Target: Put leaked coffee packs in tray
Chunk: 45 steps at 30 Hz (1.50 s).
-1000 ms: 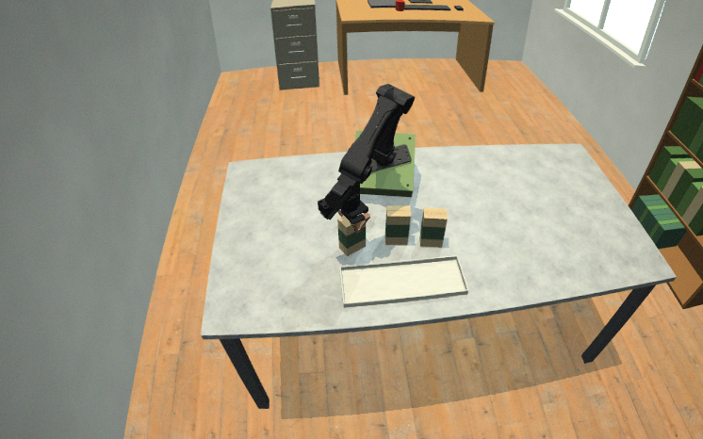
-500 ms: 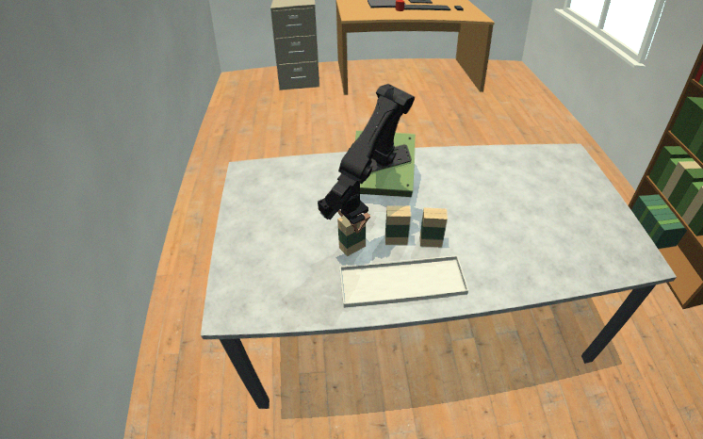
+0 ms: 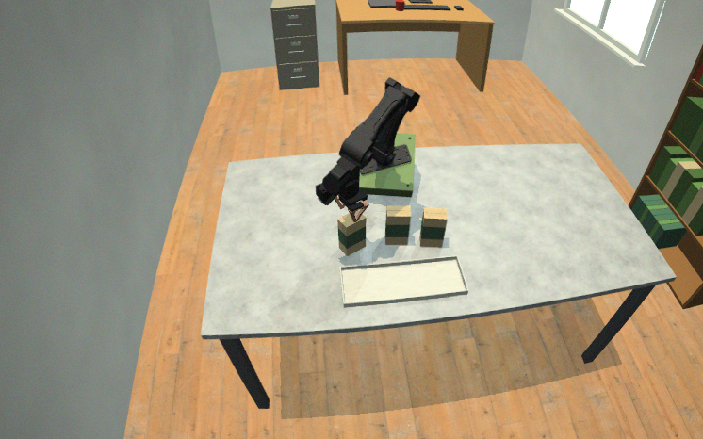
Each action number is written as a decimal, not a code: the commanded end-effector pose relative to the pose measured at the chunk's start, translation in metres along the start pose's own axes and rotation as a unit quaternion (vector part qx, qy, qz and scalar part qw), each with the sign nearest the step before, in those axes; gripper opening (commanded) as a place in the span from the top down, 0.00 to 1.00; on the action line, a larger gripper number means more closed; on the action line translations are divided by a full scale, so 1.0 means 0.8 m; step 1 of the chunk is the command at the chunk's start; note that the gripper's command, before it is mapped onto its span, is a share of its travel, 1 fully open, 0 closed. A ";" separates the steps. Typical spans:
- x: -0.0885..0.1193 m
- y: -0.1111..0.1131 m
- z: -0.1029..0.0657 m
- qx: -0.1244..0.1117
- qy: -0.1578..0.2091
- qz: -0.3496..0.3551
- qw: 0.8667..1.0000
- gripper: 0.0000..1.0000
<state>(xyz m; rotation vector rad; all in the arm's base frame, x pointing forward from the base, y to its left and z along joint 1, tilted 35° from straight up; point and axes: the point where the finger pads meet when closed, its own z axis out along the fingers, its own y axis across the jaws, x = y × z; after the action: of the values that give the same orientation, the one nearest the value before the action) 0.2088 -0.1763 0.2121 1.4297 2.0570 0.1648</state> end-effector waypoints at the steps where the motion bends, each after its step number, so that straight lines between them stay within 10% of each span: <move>1: 0.006 0.001 -0.046 -0.002 0.009 -0.006 1.000 0.23; 17: 0.013 0.006 -0.048 0.001 0.014 -0.001 1.000 0.23; 45: 0.161 0.056 -0.034 0.041 0.033 0.234 0.971 0.23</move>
<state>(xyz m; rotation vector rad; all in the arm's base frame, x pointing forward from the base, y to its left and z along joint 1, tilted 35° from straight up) 0.2088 -0.0360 0.2000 1.8189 1.9610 0.3922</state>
